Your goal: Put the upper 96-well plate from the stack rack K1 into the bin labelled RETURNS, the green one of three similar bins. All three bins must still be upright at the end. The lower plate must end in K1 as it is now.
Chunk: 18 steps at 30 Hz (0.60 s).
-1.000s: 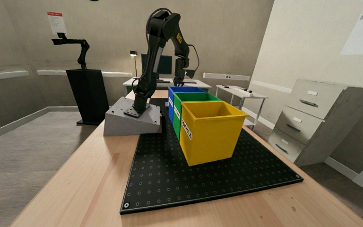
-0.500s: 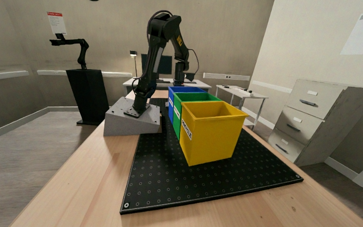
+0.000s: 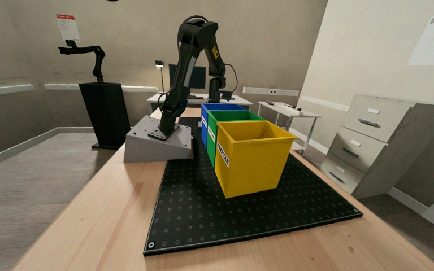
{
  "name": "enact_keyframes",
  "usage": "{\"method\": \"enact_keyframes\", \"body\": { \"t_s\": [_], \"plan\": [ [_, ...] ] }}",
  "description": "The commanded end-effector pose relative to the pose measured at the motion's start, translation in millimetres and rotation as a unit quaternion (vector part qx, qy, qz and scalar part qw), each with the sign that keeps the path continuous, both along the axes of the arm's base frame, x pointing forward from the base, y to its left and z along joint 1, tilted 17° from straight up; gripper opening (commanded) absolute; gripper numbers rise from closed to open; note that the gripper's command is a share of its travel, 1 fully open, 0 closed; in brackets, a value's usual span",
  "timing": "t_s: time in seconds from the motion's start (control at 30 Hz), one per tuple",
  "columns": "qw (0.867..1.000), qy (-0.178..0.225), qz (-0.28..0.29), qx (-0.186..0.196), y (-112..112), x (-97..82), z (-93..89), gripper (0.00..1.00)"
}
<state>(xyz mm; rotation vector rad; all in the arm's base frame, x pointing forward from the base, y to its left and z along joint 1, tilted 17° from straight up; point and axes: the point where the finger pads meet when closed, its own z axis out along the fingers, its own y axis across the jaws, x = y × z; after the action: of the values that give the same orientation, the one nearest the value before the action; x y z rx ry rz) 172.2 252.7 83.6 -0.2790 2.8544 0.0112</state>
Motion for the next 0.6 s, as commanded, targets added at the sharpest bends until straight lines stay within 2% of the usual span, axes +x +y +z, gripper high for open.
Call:
{"method": "enact_keyframes", "body": {
  "t_s": [0.0, 0.1, 0.13, 0.23, 0.57],
  "plan": [
    [1.0, -0.005, 0.005, 0.007, 4.9, 4.0, -6.7, 1.0],
    [1.0, -0.005, 0.004, 0.007, 4.5, 5.2, -8.3, 1.0],
    [0.999, -0.019, 0.01, 0.032, 18.6, 8.7, 6.5, 1.0],
    [1.0, -0.006, 0.004, 0.007, 4.7, 7.1, -14.6, 1.0],
    [1.0, -0.008, 0.006, 0.011, 8.7, 12.0, -28.0, 1.0]
  ]
}}
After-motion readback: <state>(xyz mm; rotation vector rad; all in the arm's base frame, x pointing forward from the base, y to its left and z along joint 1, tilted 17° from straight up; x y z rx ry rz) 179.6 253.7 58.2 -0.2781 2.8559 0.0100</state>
